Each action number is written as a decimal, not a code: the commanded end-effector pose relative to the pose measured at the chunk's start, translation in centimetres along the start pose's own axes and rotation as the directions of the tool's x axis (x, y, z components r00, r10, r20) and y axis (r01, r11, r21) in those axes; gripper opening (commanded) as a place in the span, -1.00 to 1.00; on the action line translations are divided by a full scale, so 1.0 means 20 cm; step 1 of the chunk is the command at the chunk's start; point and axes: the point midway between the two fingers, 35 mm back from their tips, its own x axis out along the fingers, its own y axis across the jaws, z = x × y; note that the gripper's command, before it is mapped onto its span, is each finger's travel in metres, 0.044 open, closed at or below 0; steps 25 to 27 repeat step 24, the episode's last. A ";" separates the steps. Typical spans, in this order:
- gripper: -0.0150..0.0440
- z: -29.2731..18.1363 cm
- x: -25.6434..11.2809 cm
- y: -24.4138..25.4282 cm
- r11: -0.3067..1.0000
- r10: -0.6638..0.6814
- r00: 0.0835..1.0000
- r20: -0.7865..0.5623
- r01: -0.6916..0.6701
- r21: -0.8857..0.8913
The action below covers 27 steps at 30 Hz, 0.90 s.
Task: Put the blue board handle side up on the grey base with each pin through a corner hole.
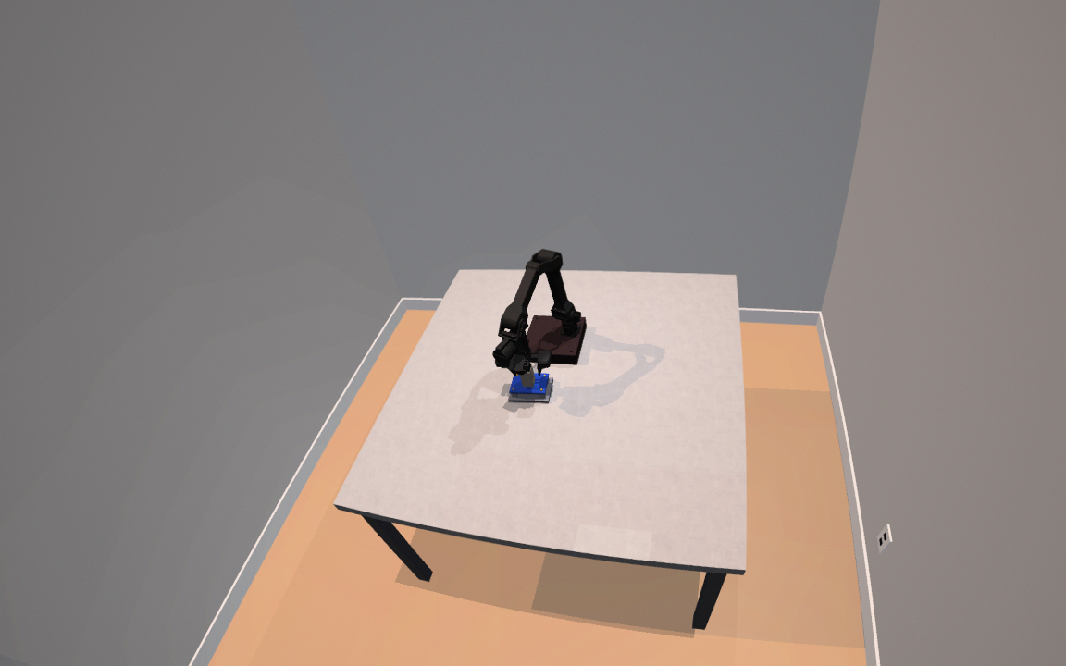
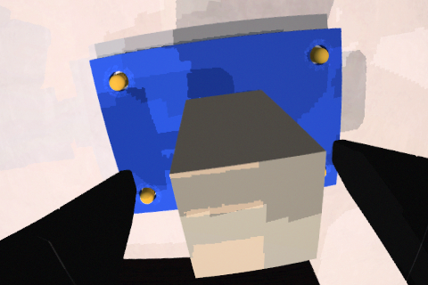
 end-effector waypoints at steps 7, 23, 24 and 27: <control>1.00 0.01 -0.19 0.00 1.000 -0.003 1.000 0.008 0.003 0.000; 1.00 -0.01 -0.41 0.00 1.000 -0.005 1.000 0.010 0.005 0.000; 1.00 -0.01 -0.41 0.00 1.000 -0.005 1.000 0.010 0.005 0.000; 1.00 -0.01 -0.41 0.00 1.000 -0.005 1.000 0.010 0.005 0.000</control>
